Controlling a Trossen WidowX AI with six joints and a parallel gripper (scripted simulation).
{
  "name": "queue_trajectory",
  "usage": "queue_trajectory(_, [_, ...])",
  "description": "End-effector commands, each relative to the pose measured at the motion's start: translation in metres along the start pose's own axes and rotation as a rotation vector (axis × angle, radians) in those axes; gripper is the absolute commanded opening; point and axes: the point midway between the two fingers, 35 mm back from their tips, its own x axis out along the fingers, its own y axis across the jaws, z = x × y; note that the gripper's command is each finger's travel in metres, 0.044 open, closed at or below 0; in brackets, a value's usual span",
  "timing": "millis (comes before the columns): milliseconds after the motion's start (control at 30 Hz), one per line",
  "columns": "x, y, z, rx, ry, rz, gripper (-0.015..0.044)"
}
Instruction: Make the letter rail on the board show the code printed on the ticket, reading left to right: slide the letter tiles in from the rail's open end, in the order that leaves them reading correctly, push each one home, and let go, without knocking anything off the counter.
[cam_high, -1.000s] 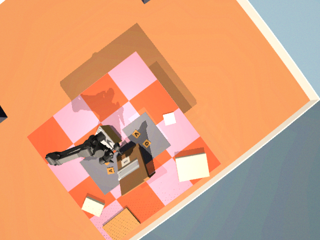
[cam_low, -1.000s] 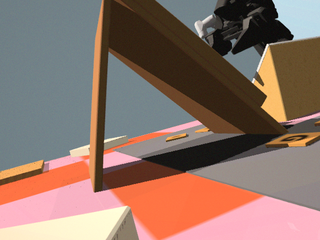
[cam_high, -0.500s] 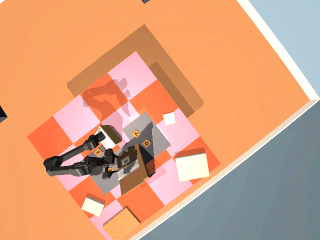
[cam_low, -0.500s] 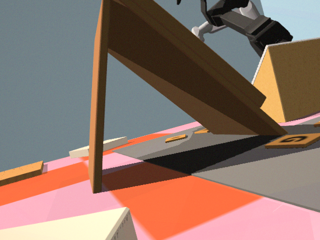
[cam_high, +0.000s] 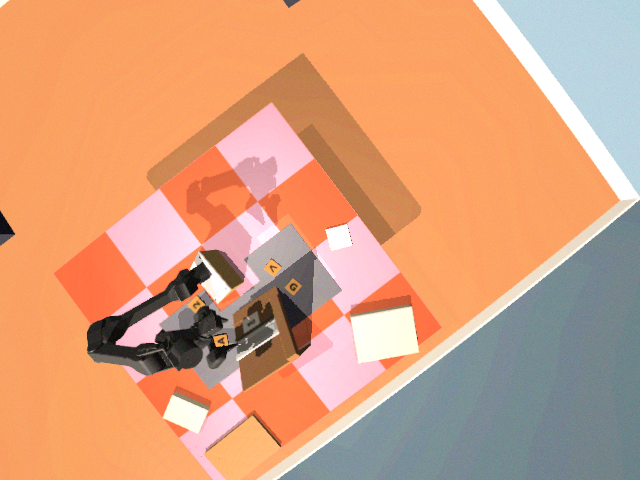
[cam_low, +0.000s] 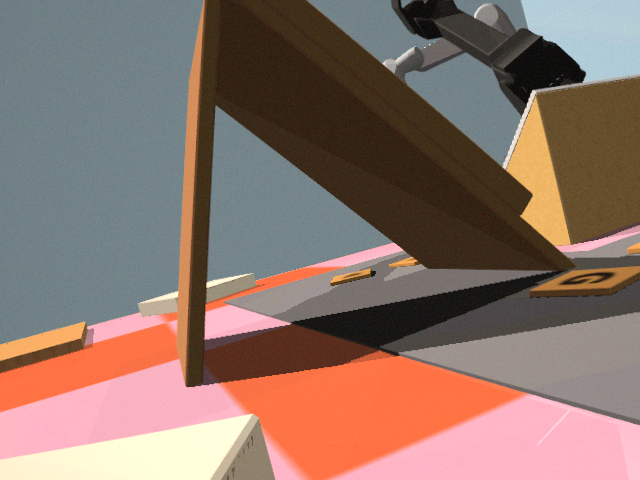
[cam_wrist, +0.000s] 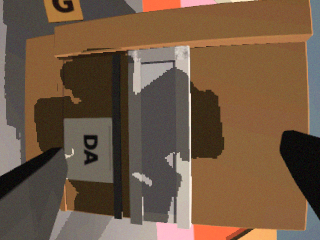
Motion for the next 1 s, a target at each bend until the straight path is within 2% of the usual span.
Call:
queue_trajectory(0, [0.000, 0.000, 0.000, -0.009, 0.000, 0.006, 0.0440])
queue_trajectory(133, [-0.002, 0.001, -0.002, -0.009, 0.000, 0.006, 0.0440])
queue_trajectory(267, [-0.022, 0.006, -0.022, -0.011, 0.001, 0.007, 0.0440])
queue_trajectory(600, [-0.022, 0.006, -0.022, -0.011, 0.001, 0.007, 0.0440])
queue_trajectory(633, [-0.021, 0.006, -0.024, 0.000, 0.004, 0.010, 0.0414])
queue_trajectory(733, [0.000, 0.007, -0.049, 0.146, 0.053, 0.039, 0.0340])
queue_trajectory(967, [0.052, 0.032, -0.125, 0.581, 0.223, 0.112, 0.0340])
